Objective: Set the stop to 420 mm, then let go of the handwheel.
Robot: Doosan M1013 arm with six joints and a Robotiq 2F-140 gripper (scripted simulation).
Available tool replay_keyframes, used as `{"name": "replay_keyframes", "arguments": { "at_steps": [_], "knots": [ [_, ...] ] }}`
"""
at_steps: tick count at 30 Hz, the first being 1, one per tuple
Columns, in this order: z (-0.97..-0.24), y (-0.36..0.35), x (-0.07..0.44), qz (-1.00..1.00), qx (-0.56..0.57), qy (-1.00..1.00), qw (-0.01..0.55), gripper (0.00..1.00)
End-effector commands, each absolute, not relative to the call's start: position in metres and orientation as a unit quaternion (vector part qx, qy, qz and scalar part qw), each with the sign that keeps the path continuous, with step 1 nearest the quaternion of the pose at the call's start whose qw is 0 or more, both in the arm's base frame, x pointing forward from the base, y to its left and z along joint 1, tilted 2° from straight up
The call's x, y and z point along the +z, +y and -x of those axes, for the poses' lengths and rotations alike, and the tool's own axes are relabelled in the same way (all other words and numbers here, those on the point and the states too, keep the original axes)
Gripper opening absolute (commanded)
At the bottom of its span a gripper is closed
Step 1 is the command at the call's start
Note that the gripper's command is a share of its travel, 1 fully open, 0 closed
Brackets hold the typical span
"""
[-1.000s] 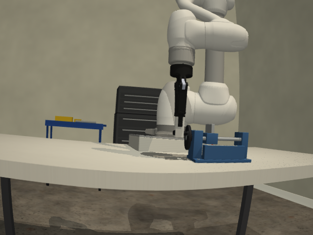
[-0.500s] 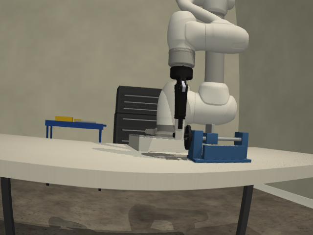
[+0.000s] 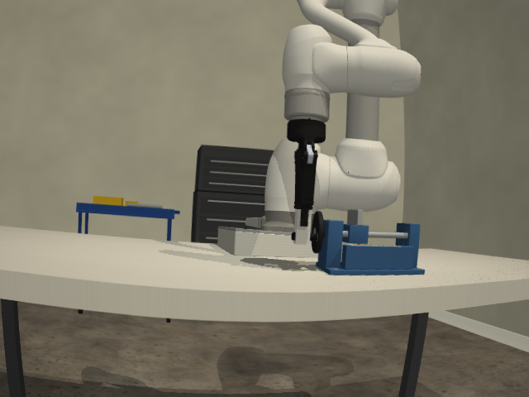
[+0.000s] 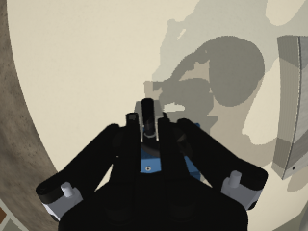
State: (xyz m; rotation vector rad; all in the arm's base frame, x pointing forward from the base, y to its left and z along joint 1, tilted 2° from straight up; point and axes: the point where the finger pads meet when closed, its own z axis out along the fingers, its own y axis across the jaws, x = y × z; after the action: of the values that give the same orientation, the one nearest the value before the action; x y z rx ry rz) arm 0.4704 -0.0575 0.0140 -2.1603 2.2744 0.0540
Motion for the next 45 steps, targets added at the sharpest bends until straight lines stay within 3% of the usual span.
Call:
{"name": "replay_keyframes", "arguments": {
  "at_steps": [1, 20, 45],
  "knots": [
    [-0.469, -0.058, 0.008, 0.690, 0.018, 0.723, -0.001, 0.04],
    [-0.445, -0.056, -0.008, 0.690, 0.018, 0.723, -0.001, 0.04],
    [-0.418, -0.055, 0.007, 0.690, 0.018, 0.723, -0.001, 0.04]
  ]
}}
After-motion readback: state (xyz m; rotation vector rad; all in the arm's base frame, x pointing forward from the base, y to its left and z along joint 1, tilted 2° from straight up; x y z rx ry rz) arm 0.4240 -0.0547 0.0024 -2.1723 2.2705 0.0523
